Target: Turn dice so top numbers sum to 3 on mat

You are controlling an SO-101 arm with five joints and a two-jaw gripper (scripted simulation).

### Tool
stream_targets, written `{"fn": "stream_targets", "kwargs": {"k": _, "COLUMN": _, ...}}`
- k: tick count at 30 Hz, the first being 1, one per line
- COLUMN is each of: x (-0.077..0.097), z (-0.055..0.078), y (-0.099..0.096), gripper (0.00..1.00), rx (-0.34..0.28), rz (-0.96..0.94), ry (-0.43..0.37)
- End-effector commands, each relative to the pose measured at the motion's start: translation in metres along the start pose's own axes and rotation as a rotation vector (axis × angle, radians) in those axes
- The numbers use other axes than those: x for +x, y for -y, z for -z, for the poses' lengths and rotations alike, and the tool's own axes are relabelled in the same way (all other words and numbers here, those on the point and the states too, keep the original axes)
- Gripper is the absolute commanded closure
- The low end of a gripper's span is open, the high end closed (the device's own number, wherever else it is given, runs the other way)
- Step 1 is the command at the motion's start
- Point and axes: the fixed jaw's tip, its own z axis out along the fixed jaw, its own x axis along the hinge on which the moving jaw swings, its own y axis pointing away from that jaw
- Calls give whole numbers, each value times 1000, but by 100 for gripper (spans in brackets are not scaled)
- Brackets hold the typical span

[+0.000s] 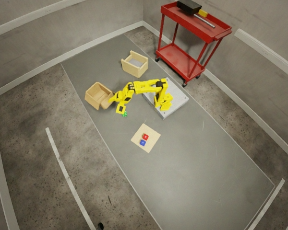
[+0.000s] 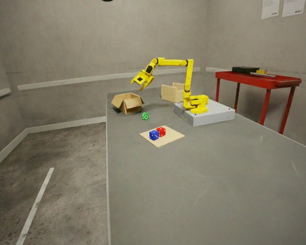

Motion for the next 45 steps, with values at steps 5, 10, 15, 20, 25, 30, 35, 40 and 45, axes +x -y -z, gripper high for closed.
{"fn": "stream_targets", "kwargs": {"k": 5, "x": 4, "z": 6, "y": -4, "gripper": 65, "rx": -73, "rz": 67, "ry": -16}}
{"fn": "stream_targets", "kwargs": {"k": 10, "x": 5, "z": 9, "y": -6, "gripper": 65, "rx": -98, "rz": 98, "ry": -19}}
{"fn": "stream_targets", "kwargs": {"k": 15, "x": 5, "z": 11, "y": -7, "gripper": 65, "rx": -107, "rz": 109, "ry": -19}}
{"fn": "stream_targets", "kwargs": {"k": 20, "x": 5, "z": 11, "y": -7, "gripper": 65, "rx": -108, "rz": 110, "ry": -20}}
{"fn": "stream_targets", "kwargs": {"k": 25, "x": 5, "z": 9, "y": -8, "gripper": 65, "rx": -118, "rz": 110, "ry": -21}}
{"fn": "stream_targets", "kwargs": {"k": 30, "x": 7, "z": -4, "y": -18, "gripper": 65, "rx": -189, "rz": 110, "ry": -30}}
{"fn": "stream_targets", "kwargs": {"k": 35, "x": 11, "z": -25, "y": -39, "gripper": 65, "rx": -325, "rz": 109, "ry": -49}}
{"fn": "stream_targets", "kwargs": {"k": 40, "x": 14, "z": -38, "y": -55, "gripper": 65, "rx": -418, "rz": 108, "ry": -61}}
{"fn": "stream_targets", "kwargs": {"k": 45, "x": 19, "z": -54, "y": -79, "gripper": 65, "rx": -544, "rz": 107, "ry": -78}}
